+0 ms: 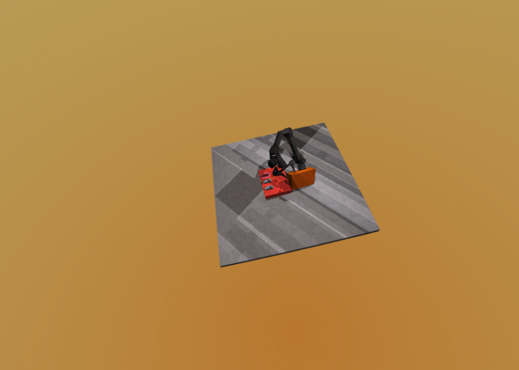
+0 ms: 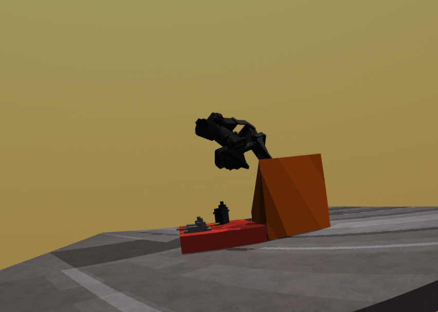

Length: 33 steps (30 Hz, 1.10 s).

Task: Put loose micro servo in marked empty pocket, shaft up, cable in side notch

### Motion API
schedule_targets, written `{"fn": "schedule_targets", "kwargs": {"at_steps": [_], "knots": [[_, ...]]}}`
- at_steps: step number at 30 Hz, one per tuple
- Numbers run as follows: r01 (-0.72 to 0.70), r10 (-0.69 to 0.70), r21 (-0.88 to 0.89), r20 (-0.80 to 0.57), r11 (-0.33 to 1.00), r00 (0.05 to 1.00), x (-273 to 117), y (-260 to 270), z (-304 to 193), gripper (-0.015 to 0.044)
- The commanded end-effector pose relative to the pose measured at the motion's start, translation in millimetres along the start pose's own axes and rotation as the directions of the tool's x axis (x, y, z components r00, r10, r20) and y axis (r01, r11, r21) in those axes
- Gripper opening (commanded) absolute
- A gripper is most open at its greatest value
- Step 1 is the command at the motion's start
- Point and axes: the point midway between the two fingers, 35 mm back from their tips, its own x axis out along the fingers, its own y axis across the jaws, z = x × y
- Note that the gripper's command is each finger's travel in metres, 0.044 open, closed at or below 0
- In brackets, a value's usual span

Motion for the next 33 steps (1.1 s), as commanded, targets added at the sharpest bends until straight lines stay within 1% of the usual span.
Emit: {"fn": "schedule_targets", "kwargs": {"at_steps": [1,2,9,16,24,33], "knots": [[-0.001,0.001,-0.005,0.002,1.0,1.0,-0.1,0.2,0.4,0.0426],[-0.003,0.003,-0.016,0.005,1.0,1.0,-0.3,0.6,1.1,0.044],[-0.03,0.043,-0.201,0.062,0.979,0.997,-3.9,7.7,13.9,0.044],[-0.027,0.088,-0.41,0.129,0.912,0.988,-9.2,15.7,29.1,0.044],[0.025,0.132,-0.617,0.208,0.786,0.969,-16.2,23.8,46.8,0.044],[0.138,0.177,-0.791,0.297,0.596,0.938,-25.5,31.9,66.7,0.044]]}}
